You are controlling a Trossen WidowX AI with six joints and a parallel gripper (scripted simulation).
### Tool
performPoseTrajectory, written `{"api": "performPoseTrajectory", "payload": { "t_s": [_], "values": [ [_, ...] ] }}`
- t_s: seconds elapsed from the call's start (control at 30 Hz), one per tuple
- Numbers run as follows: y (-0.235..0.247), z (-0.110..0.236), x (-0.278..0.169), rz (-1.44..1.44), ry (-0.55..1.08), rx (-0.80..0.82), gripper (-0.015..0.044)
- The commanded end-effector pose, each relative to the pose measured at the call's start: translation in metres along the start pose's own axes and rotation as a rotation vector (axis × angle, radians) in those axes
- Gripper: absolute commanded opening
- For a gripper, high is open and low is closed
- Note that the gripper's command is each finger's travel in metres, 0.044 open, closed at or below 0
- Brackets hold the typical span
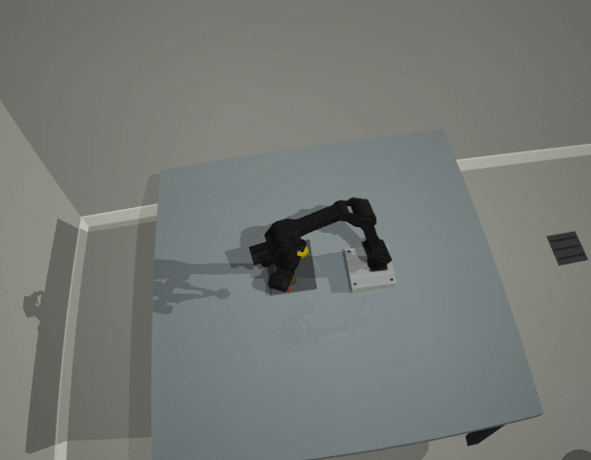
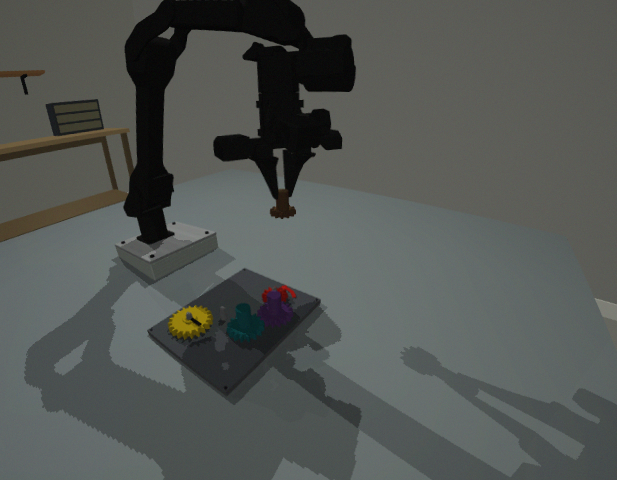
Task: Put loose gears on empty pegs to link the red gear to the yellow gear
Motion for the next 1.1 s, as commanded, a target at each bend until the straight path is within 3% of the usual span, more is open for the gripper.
{"api": "performPoseTrajectory", "payload": {
  "t_s": [0.0,1.07],
  "values": [
    [-0.008,-0.006,0.005,0.003,0.001,-0.006,0.0],
    [-0.081,-0.046,0.041,0.002,-0.002,-0.012,0.0]
  ]
}}
Point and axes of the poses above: the point midway between the two fingers, 35 mm back from their tips, its own z axis back along the fingers, its own y axis across the jaws, x = y × z, the point moved 7 cm from there along z, back along the fingers, and after that the axes turned 2 degrees about z, right-handed, at the moved point
